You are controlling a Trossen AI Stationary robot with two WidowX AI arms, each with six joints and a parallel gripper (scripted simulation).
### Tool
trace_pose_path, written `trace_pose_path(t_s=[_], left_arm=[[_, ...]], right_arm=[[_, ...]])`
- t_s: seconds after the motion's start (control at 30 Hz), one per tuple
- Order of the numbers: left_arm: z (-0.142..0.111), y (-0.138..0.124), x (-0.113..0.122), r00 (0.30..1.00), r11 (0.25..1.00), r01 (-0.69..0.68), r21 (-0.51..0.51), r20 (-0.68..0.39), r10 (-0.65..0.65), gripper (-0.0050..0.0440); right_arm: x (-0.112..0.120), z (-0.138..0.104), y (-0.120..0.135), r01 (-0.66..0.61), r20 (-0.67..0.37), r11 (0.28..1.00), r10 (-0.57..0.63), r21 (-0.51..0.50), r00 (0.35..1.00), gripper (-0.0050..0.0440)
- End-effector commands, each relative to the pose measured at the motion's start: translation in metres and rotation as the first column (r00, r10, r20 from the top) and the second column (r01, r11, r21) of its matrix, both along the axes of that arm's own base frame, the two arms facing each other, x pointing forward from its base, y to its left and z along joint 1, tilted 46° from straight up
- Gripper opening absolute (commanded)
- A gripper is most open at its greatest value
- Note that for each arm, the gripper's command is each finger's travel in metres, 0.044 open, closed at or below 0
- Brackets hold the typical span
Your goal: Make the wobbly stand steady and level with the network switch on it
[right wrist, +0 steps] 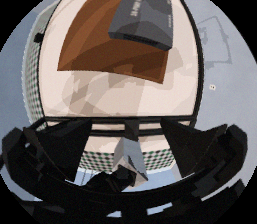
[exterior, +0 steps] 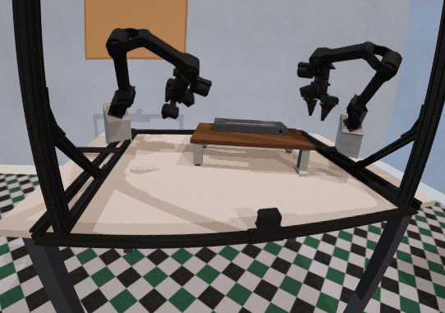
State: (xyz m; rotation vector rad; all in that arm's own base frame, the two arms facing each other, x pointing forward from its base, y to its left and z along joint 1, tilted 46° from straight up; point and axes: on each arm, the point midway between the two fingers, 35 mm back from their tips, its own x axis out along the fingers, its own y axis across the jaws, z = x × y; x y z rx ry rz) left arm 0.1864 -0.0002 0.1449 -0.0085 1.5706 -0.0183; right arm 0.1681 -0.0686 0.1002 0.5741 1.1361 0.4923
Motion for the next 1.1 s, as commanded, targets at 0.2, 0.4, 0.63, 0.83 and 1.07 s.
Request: trace_pose_path(t_s=[0.2, 0.4, 0.63, 0.83, 1.07], left_arm=[[0.0, 0.0, 0.0, 1.0, 1.0, 0.0, 0.0, 0.0, 0.0, 0.044], [0.0, 0.0, 0.0, 1.0, 1.0, 0.0, 0.0, 0.0, 0.0, 0.044], [0.0, 0.0, 0.0, 1.0, 1.0, 0.0, 0.0, 0.0, 0.0, 0.044], [0.0, 0.0, 0.0, 1.0, 1.0, 0.0, 0.0, 0.0, 0.0, 0.044], [0.0, 0.0, 0.0, 1.0, 1.0, 0.0, 0.0, 0.0, 0.0, 0.044]], right_arm=[[0.0, 0.0, 0.001, 0.0, 0.002, 1.0, 0.0, 0.003, 1.0, 0.044], [0.0, 0.0, 0.001, 0.0, 0.002, 1.0, 0.0, 0.003, 1.0, 0.044], [0.0, 0.0, 0.001, 0.0, 0.002, 1.0, 0.0, 0.003, 1.0, 0.044], [0.012, 0.002, -0.022, 0.02, 0.036, 0.994, -0.016, -0.106, 0.999, 0.044], [0.056, 0.035, -0.102, 0.154, 0.195, 0.885, -0.073, -0.44, 0.978, 0.044]])
